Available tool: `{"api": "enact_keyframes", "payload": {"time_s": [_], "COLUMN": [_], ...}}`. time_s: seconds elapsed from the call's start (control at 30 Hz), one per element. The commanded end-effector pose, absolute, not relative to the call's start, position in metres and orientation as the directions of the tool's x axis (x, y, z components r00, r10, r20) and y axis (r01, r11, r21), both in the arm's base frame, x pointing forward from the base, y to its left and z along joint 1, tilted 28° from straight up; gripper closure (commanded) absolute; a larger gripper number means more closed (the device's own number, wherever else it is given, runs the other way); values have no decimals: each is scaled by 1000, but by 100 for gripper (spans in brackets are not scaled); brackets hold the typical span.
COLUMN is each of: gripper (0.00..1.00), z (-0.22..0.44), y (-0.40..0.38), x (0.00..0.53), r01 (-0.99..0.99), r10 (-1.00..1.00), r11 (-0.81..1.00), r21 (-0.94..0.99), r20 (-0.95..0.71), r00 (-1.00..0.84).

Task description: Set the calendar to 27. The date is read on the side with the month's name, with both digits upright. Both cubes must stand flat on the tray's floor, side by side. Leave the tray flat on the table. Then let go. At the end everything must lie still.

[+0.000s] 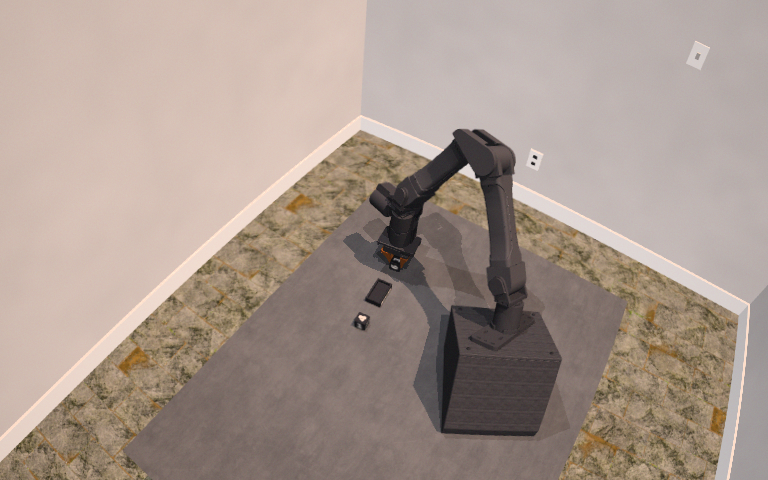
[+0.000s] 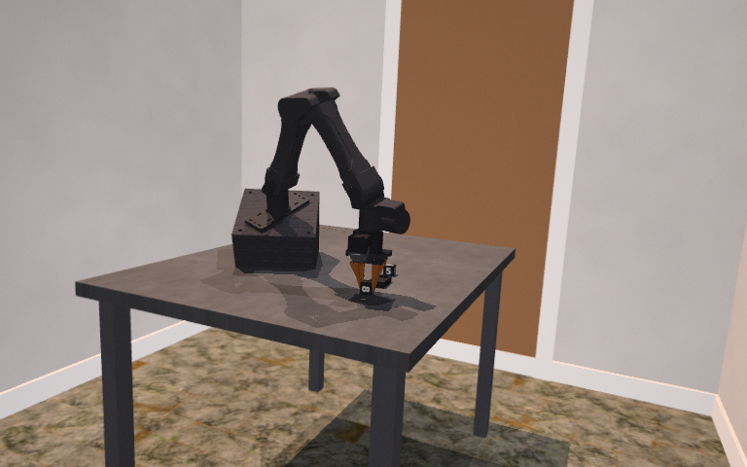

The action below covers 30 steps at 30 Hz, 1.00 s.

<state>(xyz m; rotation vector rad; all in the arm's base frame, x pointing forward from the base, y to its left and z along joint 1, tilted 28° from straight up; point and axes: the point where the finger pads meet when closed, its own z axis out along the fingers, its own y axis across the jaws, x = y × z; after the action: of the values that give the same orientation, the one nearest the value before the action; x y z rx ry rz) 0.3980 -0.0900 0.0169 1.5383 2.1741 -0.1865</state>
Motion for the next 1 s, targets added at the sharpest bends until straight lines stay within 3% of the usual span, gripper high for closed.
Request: {"api": "enact_keyframes", "payload": {"time_s": [0.0,0.97], "gripper": [74,74], "z": [22,23], "y": [-88,-87], "x": [402,405], "r01": [914,913], "r10": [852,851], "r11": [371,373], "r21": [165,164], "r20": [-453,-453], "r00": [-264,-266]}}
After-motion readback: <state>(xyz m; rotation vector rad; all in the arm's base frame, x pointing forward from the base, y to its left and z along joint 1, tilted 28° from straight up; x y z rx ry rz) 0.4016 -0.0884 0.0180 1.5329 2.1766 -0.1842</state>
